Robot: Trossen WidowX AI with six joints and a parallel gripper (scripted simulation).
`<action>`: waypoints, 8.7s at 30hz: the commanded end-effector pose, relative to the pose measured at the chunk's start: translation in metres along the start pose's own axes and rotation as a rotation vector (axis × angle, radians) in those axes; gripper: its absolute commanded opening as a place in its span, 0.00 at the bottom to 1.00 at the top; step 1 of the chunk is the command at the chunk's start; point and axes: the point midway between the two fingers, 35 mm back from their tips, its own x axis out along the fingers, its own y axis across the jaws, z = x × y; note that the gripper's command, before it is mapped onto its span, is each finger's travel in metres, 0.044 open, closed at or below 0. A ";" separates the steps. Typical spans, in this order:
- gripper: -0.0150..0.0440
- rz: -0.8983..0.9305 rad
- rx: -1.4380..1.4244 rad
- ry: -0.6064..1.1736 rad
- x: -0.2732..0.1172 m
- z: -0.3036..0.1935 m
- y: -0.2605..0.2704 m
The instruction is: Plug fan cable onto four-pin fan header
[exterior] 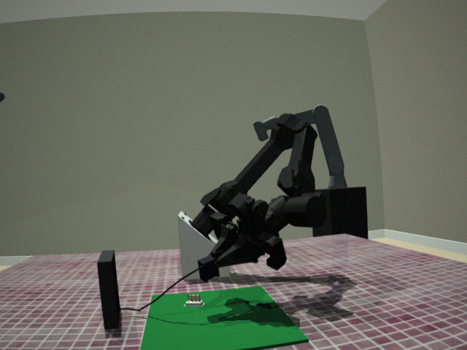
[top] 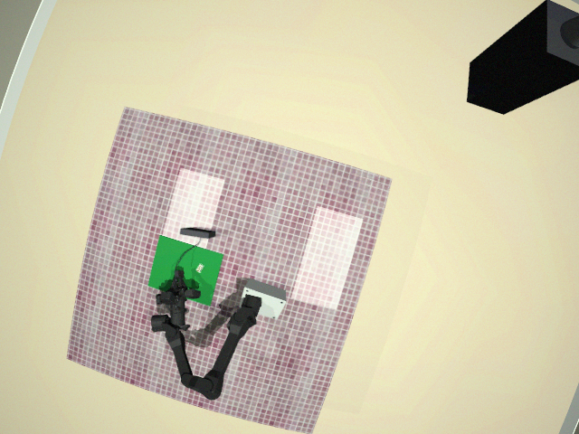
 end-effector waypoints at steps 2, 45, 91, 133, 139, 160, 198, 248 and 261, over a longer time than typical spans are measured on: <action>0.25 0.040 0.042 -0.077 -0.008 0.003 0.003; 0.25 0.157 0.161 -0.272 -0.030 0.010 0.002; 0.25 0.153 0.161 -0.272 -0.024 -0.023 0.013; 0.25 0.152 0.161 -0.271 -0.009 -0.055 0.021; 0.25 0.152 0.161 -0.271 -0.007 -0.059 0.022; 0.25 0.151 0.161 -0.270 0.001 -0.075 0.026; 0.25 0.155 0.161 -0.262 0.000 -0.077 0.026; 0.49 0.153 0.162 -0.260 -0.019 -0.077 0.026; 0.49 0.153 0.163 -0.257 -0.059 -0.073 0.020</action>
